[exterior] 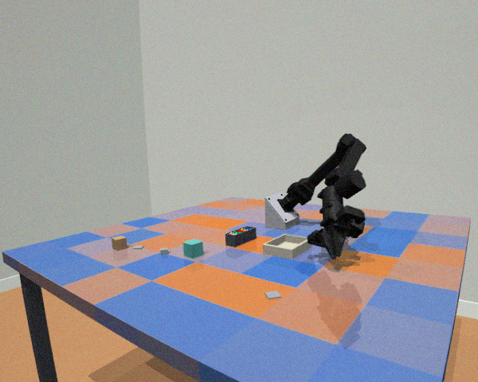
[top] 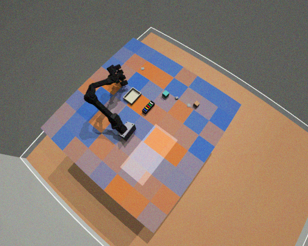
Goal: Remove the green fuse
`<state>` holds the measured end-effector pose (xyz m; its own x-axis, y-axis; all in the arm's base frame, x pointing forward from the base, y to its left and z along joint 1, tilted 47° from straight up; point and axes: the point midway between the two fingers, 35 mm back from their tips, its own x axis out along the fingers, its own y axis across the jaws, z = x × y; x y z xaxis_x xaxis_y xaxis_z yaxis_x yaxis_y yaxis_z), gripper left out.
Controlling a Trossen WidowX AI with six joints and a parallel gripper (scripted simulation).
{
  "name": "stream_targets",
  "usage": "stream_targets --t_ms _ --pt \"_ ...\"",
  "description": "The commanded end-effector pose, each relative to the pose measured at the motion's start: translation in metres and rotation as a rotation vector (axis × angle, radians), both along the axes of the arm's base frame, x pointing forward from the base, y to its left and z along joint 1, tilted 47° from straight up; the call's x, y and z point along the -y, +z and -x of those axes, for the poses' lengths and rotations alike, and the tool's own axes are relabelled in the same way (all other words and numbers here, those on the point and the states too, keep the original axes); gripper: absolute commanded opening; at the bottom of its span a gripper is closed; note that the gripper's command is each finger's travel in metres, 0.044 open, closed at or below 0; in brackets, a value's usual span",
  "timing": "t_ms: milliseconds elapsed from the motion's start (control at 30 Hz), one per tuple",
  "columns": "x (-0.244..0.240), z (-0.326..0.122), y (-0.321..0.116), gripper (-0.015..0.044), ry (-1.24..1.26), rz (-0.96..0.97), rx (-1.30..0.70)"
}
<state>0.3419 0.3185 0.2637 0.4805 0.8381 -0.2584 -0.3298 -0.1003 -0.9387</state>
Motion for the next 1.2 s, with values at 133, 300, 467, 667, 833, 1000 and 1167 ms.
stream_targets --t_ms 133,300,467,667,833,1000,1167 --pt "0.062 -0.053 -0.065 0.0074 -0.104 0.173 -0.112" --pt "0.118 -0.067 -0.127 0.0074 -0.142 0.289 -0.291" --pt "0.168 -0.061 -0.177 0.0074 -0.15 0.36 -0.492" --pt "0.236 -0.023 -0.23 0.0074 -0.118 0.368 -0.862" --pt "0.279 0.015 -0.25 0.0074 -0.077 0.257 -1.159" --pt "0.29 0.024 -0.252 0.0074 -0.064 0.207 -1.238" --pt "0.292 0.023 -0.254 0.0074 -0.064 0.207 -1.238"
